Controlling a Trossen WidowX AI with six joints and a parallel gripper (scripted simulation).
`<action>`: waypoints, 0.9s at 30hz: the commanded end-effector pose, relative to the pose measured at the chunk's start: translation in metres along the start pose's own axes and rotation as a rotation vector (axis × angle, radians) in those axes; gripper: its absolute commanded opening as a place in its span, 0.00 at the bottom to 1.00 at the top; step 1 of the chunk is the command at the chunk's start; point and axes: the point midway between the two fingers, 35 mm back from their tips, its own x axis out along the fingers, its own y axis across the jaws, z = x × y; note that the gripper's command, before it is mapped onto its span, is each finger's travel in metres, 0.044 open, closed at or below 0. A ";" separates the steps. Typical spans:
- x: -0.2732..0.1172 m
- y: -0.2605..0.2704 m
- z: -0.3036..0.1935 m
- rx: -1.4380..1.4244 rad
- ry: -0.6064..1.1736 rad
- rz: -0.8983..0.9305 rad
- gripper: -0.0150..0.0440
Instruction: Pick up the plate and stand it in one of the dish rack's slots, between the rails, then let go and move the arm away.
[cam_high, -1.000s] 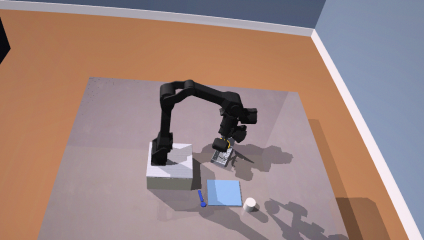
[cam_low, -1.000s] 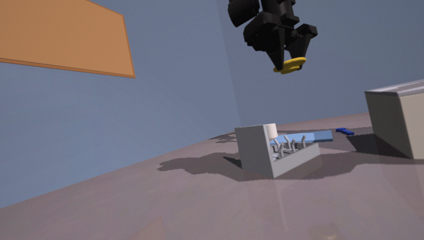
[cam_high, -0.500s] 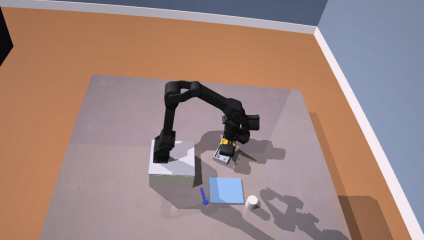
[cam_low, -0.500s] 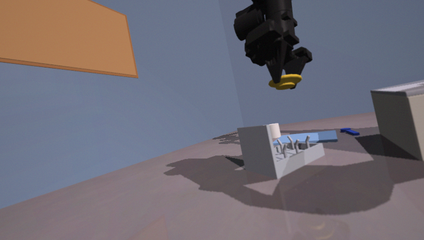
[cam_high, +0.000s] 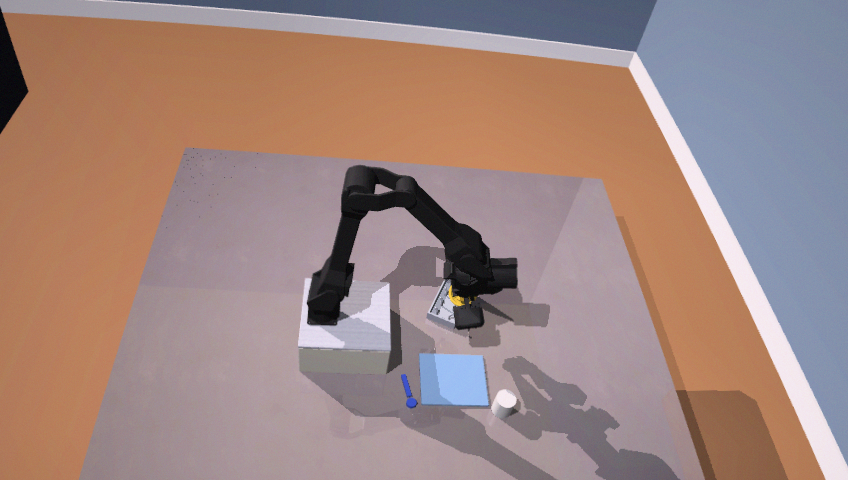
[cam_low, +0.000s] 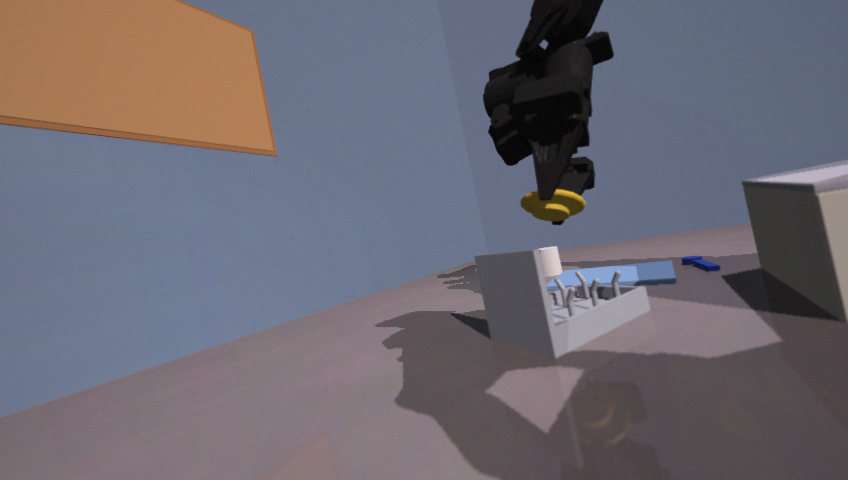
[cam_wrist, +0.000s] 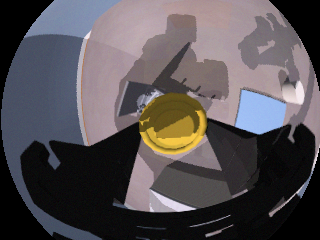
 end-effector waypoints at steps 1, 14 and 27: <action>0.010 -0.003 0.000 -0.083 -0.033 0.058 0.25; 0.031 -0.009 -0.001 -0.400 -0.215 0.226 0.25; 0.038 -0.010 -0.012 -0.729 -0.454 0.329 0.25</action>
